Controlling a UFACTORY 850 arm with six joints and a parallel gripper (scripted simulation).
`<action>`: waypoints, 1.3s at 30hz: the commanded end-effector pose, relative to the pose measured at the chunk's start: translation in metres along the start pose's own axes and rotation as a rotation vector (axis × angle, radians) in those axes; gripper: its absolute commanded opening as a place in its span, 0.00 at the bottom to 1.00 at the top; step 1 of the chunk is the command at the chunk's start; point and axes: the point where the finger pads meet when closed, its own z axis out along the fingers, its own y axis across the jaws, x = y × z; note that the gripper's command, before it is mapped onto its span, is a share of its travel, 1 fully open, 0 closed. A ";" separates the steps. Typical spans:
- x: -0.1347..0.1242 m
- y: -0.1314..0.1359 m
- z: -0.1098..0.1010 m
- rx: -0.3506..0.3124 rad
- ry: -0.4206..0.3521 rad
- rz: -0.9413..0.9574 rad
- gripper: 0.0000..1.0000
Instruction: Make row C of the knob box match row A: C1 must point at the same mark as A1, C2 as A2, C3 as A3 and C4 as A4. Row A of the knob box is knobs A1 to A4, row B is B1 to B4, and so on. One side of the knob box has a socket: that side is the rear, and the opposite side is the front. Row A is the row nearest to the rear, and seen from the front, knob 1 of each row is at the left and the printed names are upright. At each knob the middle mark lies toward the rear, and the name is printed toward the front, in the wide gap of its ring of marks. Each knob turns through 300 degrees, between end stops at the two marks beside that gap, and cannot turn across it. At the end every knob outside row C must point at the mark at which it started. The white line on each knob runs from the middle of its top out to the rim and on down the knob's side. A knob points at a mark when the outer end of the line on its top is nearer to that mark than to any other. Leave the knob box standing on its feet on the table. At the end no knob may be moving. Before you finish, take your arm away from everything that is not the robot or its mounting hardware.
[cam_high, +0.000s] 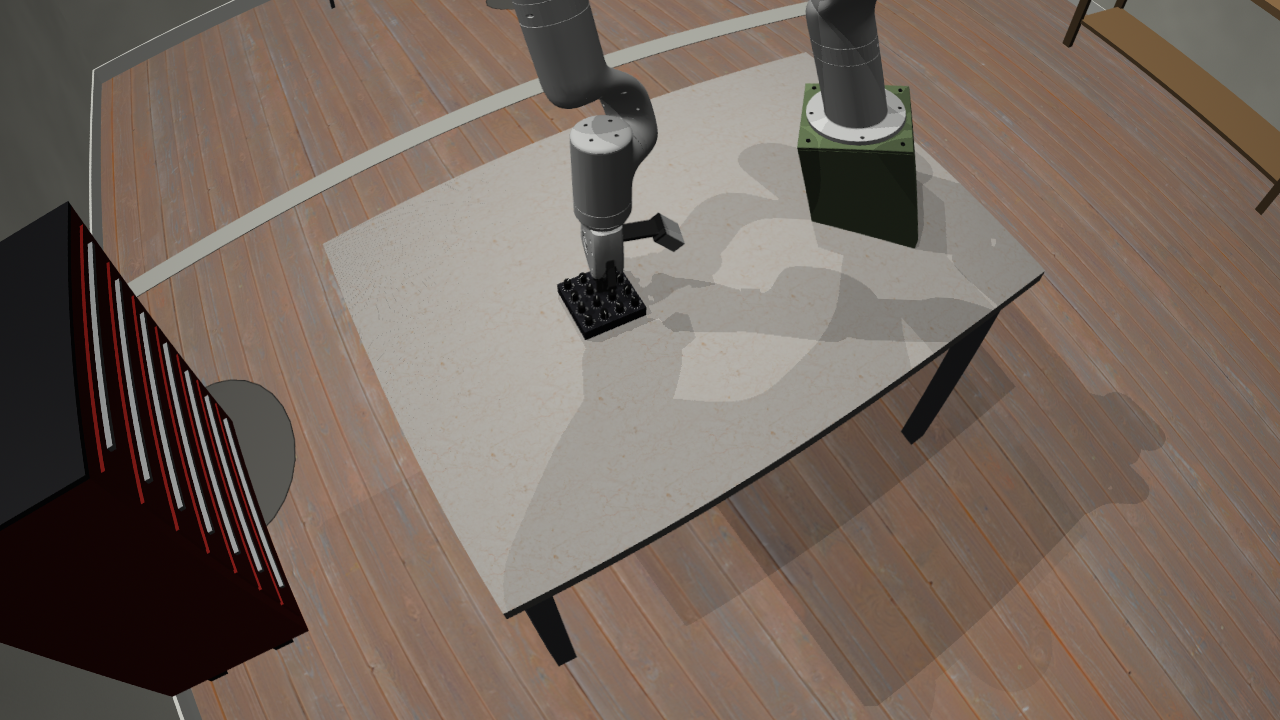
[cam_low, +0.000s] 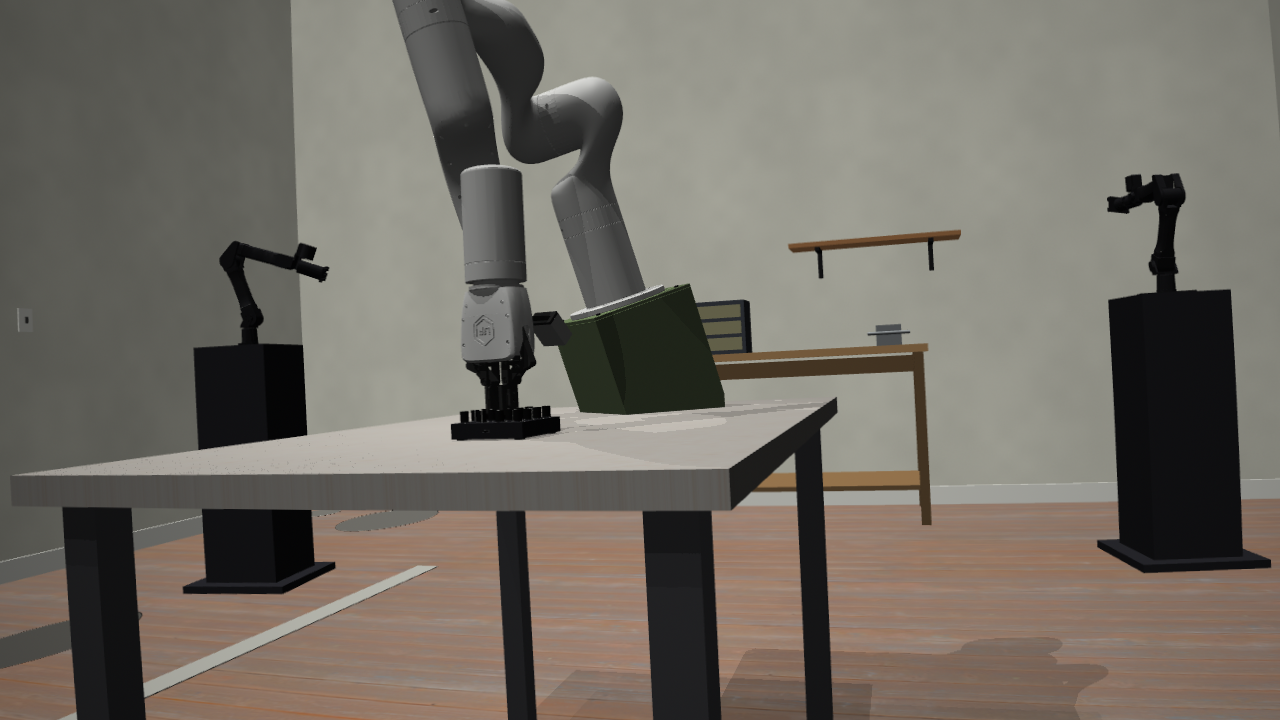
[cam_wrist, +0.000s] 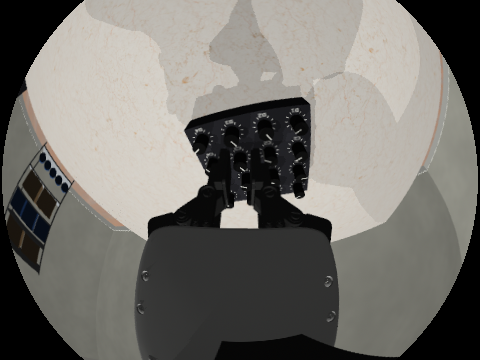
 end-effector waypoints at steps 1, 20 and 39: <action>-0.001 0.000 0.000 0.000 -0.001 0.000 0.19; -0.001 0.000 -0.027 -0.001 -0.001 0.000 0.19; -0.001 0.000 -0.036 -0.001 -0.001 0.000 0.19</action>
